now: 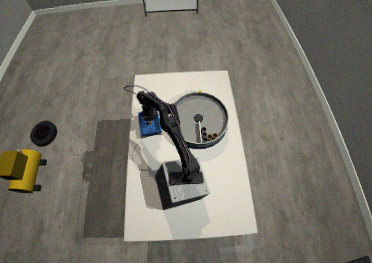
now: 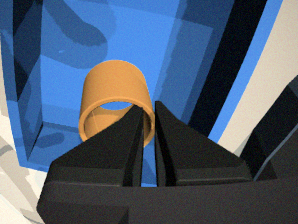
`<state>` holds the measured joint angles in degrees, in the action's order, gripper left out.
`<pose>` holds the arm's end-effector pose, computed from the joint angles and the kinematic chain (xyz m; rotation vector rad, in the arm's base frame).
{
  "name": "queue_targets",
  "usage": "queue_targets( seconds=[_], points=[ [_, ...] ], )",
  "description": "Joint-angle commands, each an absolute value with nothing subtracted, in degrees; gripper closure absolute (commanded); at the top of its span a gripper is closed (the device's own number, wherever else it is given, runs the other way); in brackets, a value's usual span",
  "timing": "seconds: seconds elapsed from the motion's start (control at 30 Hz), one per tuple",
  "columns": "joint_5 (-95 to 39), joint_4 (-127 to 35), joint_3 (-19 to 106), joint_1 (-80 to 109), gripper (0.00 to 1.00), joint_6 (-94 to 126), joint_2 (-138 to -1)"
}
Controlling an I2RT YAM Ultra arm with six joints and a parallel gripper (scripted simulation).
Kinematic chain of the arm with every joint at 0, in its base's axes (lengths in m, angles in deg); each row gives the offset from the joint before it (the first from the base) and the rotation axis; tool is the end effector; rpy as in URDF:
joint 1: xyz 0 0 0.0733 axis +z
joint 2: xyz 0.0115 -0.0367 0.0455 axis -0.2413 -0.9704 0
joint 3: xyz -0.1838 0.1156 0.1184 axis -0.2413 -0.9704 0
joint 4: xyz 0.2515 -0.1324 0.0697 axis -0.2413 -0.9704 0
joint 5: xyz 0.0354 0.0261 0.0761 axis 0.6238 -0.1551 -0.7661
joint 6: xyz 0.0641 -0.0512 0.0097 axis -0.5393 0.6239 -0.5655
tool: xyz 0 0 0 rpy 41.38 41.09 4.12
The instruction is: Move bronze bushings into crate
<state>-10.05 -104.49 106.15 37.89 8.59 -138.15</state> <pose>0.4729 0.1862 -0.0568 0.4846 -3.0353 0.5244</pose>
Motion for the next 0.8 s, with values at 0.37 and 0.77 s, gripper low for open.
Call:
queue_targets(
  seconds=[0.37, 0.77],
  points=[
    [-9.5, -100.2, 104.8, 37.4, 1.00, 10.0, -139.7],
    [-9.5, -98.9, 105.4, 37.3, 1.00, 10.4, -138.7]
  ],
)
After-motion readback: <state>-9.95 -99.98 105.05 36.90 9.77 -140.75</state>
